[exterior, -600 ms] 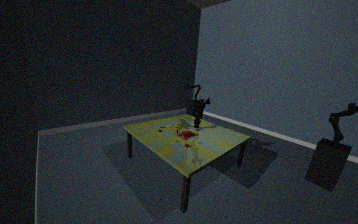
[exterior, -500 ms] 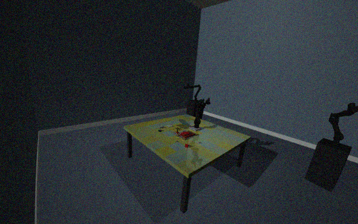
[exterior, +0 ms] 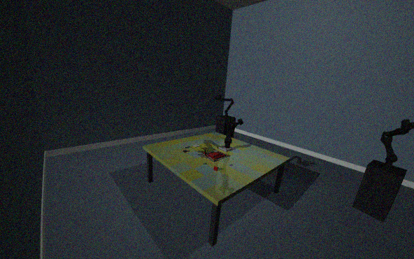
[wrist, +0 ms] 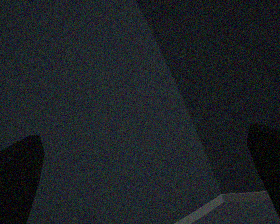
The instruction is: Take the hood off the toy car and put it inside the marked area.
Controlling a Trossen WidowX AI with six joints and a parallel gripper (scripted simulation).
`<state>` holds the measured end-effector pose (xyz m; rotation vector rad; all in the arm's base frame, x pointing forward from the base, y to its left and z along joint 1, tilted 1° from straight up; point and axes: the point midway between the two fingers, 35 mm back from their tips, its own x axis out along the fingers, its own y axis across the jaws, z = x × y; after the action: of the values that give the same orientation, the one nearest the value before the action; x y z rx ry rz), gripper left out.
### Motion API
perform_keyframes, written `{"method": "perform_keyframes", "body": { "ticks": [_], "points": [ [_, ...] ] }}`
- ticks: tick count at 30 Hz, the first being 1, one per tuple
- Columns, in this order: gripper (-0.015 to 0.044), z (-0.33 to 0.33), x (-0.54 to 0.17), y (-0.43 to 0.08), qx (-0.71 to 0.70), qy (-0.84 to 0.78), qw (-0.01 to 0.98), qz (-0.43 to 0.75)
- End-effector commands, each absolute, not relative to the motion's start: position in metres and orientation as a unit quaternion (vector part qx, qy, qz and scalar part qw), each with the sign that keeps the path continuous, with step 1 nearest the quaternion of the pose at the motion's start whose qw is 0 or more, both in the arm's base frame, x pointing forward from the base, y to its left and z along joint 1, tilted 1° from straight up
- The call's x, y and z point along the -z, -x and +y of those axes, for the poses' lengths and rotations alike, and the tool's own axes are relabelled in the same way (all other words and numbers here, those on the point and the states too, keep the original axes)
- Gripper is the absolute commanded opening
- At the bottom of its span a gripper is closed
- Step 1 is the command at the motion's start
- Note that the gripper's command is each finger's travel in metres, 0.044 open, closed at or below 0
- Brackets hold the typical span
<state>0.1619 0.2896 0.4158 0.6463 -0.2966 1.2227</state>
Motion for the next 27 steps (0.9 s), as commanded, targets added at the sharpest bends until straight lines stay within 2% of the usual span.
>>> {"method": "perform_keyframes", "body": {
  "ticks": [1, 16, 27],
  "points": [
    [0.0440, 0.306, -0.399, -0.192, -0.534, -0.266, 0.798, -0.084],
    [0.0440, 0.320, -0.311, -0.280, -0.427, -0.192, 0.875, 0.123],
    [0.0440, 0.291, -0.226, -0.329, -0.303, -0.096, 0.892, 0.321]
  ]
}}
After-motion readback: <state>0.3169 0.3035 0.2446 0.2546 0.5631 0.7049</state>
